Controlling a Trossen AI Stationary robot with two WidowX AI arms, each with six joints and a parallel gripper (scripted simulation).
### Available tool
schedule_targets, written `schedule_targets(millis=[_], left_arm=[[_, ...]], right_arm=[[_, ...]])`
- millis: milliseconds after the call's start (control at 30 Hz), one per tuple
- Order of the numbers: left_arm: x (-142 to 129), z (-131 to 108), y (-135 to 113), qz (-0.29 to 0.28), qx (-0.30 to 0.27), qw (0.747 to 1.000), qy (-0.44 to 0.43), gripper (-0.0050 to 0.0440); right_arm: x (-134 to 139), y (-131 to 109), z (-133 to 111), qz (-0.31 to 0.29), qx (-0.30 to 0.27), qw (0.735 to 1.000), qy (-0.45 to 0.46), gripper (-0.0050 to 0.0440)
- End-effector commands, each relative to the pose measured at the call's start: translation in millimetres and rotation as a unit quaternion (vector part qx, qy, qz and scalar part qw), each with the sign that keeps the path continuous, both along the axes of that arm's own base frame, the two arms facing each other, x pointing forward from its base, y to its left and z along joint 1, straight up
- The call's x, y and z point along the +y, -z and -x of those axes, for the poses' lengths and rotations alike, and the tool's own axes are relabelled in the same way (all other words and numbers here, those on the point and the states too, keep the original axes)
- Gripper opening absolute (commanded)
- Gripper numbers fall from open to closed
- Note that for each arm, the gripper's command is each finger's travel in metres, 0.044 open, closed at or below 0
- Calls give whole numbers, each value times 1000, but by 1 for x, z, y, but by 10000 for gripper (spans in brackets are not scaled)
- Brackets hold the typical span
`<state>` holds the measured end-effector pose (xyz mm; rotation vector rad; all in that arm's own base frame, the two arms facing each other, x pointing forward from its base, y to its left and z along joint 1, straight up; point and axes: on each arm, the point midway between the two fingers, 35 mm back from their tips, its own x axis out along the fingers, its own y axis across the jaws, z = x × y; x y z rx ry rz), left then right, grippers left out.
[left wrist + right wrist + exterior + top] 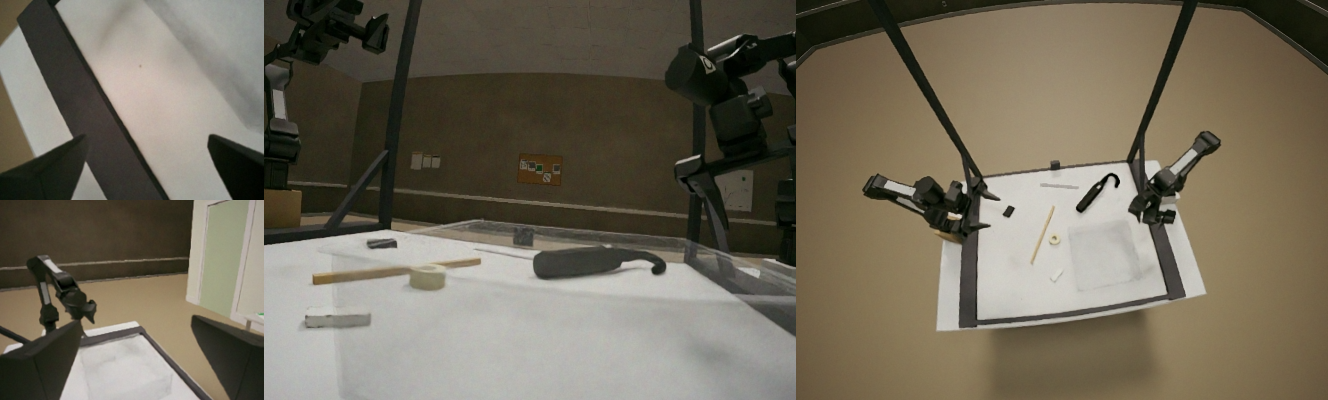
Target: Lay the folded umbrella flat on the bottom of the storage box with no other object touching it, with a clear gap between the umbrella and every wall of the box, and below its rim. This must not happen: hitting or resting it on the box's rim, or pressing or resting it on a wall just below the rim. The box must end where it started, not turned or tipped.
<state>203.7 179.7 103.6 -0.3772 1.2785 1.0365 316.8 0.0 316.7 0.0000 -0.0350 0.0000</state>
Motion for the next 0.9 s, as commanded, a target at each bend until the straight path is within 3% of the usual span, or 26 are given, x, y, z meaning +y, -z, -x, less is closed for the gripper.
schedule_targets(millis=[0,67,133,233,533,600,867], left_arm=[[1,-2,-6,-5,-9,1000,0,400],[1,-2,-6,-5,-9,1000,0,400],[0,-4,-6,-5,-10,1000,4,440],[-8,-18,-9,2,-15,999,39,440],[-80,-90,-10,50,-45,968,242,440],[-80,-90,-10,50,-45,968,242,440],[-165,-140,-6,95,-71,903,413,440]], right_arm=[[0,-6,1,0,-8,1000,0,400],[0,-6,1,0,-8,1000,0,400],[1,-8,0,0,-8,1000,-2,400],[10,-9,-9,1,6,1000,-16,400],[76,10,-57,14,106,989,-104,400],[76,10,-57,14,106,989,-104,400],[153,41,-88,40,198,962,-183,400]])
